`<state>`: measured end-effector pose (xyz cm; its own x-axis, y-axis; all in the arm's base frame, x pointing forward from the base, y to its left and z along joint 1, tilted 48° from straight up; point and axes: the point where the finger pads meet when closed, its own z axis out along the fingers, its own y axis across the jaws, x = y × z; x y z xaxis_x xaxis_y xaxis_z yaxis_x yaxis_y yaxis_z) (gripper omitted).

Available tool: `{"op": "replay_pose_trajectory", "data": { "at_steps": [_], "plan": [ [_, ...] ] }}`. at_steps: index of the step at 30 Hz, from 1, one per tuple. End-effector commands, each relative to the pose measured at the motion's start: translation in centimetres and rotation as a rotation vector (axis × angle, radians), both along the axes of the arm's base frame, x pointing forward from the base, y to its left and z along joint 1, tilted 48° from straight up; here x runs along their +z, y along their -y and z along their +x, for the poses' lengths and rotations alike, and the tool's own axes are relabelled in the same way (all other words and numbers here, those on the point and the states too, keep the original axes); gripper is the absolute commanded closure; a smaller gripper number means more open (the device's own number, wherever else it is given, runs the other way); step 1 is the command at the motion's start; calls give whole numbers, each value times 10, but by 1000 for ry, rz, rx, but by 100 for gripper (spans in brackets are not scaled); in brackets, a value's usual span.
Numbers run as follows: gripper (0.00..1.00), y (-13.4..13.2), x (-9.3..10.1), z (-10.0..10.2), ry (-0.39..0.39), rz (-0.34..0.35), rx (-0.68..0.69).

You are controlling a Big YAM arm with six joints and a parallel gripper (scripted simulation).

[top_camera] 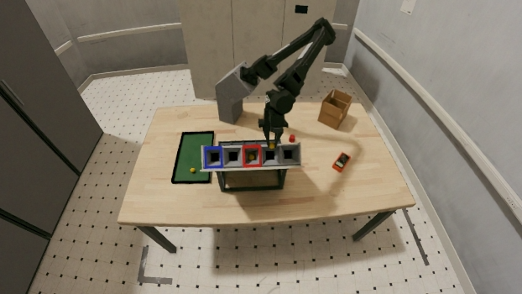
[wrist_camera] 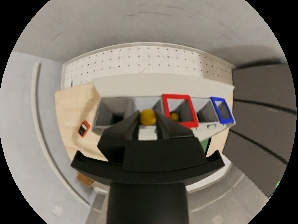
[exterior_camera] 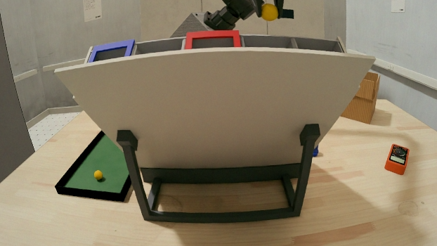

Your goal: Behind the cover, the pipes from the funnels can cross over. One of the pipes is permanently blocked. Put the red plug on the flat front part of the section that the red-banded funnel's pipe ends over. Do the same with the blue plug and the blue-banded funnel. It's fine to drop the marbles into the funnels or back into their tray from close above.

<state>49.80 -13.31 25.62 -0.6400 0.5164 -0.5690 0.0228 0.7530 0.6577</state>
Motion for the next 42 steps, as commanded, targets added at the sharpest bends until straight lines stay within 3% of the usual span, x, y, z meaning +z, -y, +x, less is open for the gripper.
{"op": "replay_pose_trajectory", "data": {
  "at_steps": [1, 8, 9, 42],
  "plan": [
    [100, -3, -1, 4, 10, 0, -4],
    [100, -5, -3, 5, 15, -7, -4],
    [41, 2, 4, 2, 19, -15, -7],
    [41, 1, 2, 2, 19, -16, -6]
  ]
}}
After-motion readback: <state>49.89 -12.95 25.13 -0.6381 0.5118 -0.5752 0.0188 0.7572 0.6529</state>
